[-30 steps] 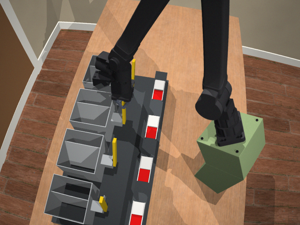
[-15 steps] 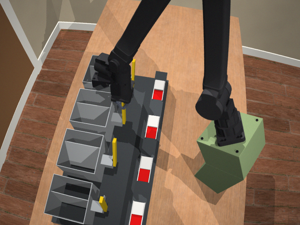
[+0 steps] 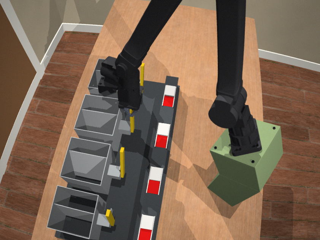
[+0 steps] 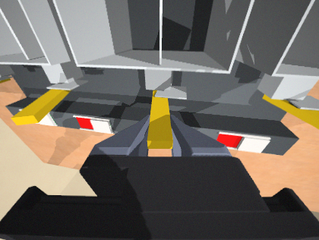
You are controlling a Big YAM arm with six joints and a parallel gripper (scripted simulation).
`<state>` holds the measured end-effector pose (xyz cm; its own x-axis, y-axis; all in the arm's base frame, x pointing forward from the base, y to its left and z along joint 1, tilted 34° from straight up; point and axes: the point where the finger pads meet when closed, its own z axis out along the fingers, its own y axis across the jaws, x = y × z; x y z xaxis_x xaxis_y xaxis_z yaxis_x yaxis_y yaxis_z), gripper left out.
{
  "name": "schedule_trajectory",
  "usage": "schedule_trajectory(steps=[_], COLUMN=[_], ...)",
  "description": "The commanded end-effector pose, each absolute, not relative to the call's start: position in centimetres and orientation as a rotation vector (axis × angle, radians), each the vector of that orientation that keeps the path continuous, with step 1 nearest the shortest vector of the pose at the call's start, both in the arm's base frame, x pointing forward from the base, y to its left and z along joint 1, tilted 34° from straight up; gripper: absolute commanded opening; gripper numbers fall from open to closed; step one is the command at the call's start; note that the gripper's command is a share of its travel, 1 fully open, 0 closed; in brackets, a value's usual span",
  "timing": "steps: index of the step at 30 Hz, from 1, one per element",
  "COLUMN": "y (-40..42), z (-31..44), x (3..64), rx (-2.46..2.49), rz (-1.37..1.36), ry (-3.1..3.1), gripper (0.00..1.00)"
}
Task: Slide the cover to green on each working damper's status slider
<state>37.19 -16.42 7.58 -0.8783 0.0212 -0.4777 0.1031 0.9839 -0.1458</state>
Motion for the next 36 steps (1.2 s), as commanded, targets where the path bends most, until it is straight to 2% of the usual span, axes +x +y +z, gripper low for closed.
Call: schedule_trajectory(steps=[1,34,36], y=[-15.77,-15.77,-15.77], z=[6.44,6.44,6.44], x=[37.21,37.21,37.21], rx=[0.092,0.092,0.092], rz=[-0.218,-0.218,-0.218], ry=[2.640,2.640,2.640], gripper=[0.17,0.17,0.21])
